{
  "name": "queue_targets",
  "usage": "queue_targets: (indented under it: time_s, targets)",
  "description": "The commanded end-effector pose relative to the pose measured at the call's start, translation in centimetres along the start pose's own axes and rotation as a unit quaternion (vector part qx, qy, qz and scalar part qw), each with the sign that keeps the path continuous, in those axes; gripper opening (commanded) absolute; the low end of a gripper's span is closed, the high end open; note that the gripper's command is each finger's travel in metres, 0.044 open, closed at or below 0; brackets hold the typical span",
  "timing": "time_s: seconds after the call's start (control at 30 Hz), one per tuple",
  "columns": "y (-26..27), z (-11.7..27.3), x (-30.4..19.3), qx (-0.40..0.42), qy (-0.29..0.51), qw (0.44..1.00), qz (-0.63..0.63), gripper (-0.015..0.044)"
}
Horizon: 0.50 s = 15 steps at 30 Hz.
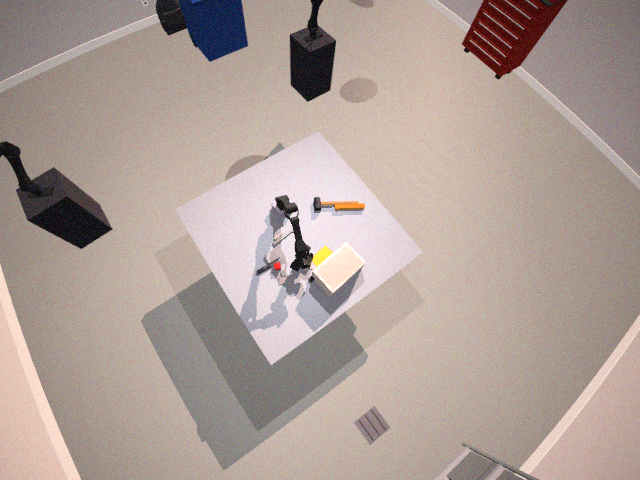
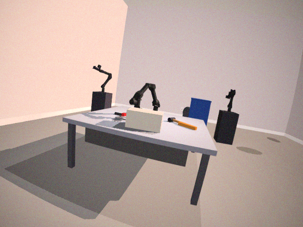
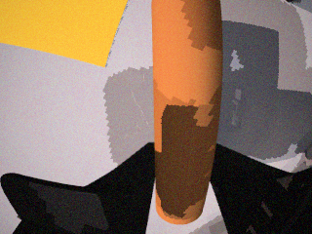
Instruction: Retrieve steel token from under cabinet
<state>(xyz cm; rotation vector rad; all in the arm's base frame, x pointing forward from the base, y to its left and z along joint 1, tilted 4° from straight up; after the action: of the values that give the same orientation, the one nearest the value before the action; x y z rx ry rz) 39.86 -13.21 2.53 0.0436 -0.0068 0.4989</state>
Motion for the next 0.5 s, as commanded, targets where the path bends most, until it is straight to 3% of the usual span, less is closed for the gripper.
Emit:
queue_targets:
  time_s: [0.0, 0.47]
  targets:
    - [0.0, 0.0, 0.6, -0.001, -0.001, 1.000, 0.000, 0.0000]
    - [1.3, -0.2, 0.9, 0.000, -0.001, 1.000, 0.000, 0.0000]
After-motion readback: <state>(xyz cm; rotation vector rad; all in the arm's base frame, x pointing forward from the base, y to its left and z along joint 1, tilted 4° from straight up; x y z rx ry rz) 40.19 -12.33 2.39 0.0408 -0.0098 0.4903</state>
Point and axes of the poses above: the point midway between the two fingers, 35 mm back from their tips, its own z axis back along the fingers, its own y axis across the jaws, x = y × z, the point moved 6 cm from there along z, back along the fingers, and after that the axes turned 4 degrees about z, right-handed, at the moved point
